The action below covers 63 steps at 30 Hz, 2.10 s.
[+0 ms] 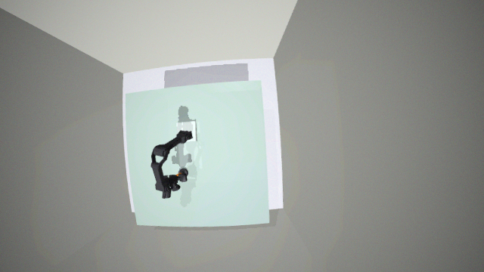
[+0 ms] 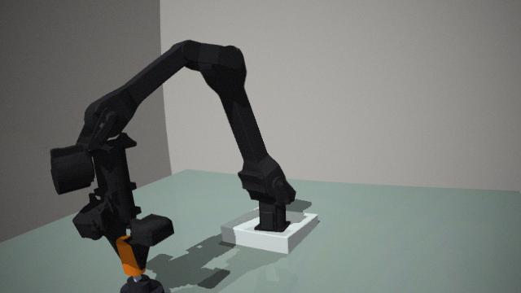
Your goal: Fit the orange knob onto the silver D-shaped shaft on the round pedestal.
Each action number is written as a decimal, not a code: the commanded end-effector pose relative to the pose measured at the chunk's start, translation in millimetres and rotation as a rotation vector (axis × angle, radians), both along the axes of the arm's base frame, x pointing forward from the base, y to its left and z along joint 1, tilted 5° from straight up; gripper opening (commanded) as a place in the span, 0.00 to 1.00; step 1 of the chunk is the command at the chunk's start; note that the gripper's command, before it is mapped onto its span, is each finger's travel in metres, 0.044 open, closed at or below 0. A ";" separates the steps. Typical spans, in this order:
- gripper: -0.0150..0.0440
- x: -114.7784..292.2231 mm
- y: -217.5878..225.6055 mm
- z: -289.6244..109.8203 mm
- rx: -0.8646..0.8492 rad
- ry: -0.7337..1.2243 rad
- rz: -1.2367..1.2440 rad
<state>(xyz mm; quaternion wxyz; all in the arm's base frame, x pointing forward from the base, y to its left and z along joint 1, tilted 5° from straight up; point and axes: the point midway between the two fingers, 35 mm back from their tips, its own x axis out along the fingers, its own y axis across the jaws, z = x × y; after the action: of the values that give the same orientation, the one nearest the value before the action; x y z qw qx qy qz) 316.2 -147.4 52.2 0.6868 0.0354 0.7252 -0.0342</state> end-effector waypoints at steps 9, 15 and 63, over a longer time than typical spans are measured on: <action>0.25 -1.0 0.0 -2.6 0.006 -0.002 0.137; 0.25 -0.2 -0.2 -4.1 0.006 -0.002 0.137; 0.25 -0.3 -0.2 -3.2 0.017 -0.003 0.346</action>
<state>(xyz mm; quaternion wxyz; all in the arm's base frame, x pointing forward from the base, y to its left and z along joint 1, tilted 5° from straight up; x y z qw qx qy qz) 315.5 -147.5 49.2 0.6830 -0.0819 0.7203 0.0893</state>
